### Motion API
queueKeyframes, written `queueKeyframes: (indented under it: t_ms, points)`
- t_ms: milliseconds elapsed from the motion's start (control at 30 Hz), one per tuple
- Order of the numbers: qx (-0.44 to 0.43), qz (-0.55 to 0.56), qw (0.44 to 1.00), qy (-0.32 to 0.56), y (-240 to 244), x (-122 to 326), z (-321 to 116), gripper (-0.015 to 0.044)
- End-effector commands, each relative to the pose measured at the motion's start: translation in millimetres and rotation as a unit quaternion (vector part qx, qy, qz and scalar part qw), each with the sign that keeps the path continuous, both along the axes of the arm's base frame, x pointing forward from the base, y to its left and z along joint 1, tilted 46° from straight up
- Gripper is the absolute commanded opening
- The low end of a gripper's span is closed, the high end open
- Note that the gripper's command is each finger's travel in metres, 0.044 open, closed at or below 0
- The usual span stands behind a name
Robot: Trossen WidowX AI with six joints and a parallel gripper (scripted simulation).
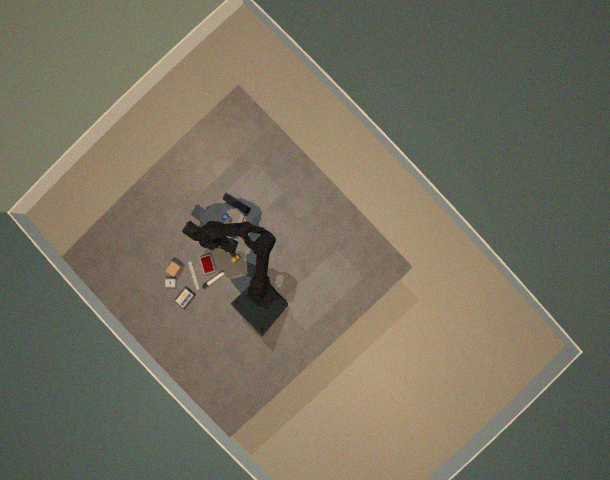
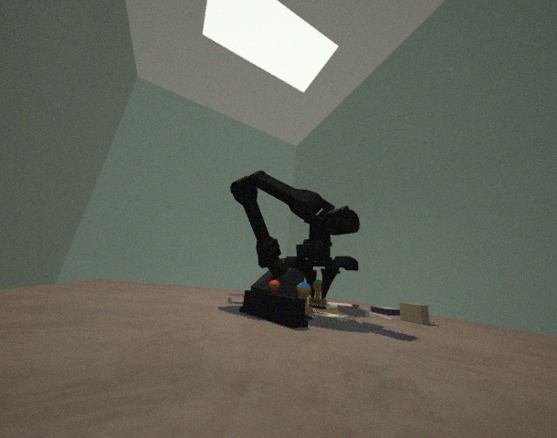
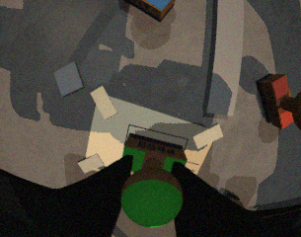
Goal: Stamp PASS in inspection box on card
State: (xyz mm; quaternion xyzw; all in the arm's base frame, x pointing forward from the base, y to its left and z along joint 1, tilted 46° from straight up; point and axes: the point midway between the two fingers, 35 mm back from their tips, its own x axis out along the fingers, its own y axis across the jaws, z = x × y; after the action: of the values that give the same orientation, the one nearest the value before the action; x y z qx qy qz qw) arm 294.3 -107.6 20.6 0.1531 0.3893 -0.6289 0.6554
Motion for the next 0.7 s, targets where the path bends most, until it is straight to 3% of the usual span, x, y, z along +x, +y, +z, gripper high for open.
queueKeyframes:
  t_ms: [0, 667]
  points:
    - [-0.002, 0.002, 1.000, 0.003, -2.4, -1.4, -1.9, 0.0000]
    - [-0.003, 0.002, 1.000, 0.003, -6.8, -2.6, -5.9, 0.0000]
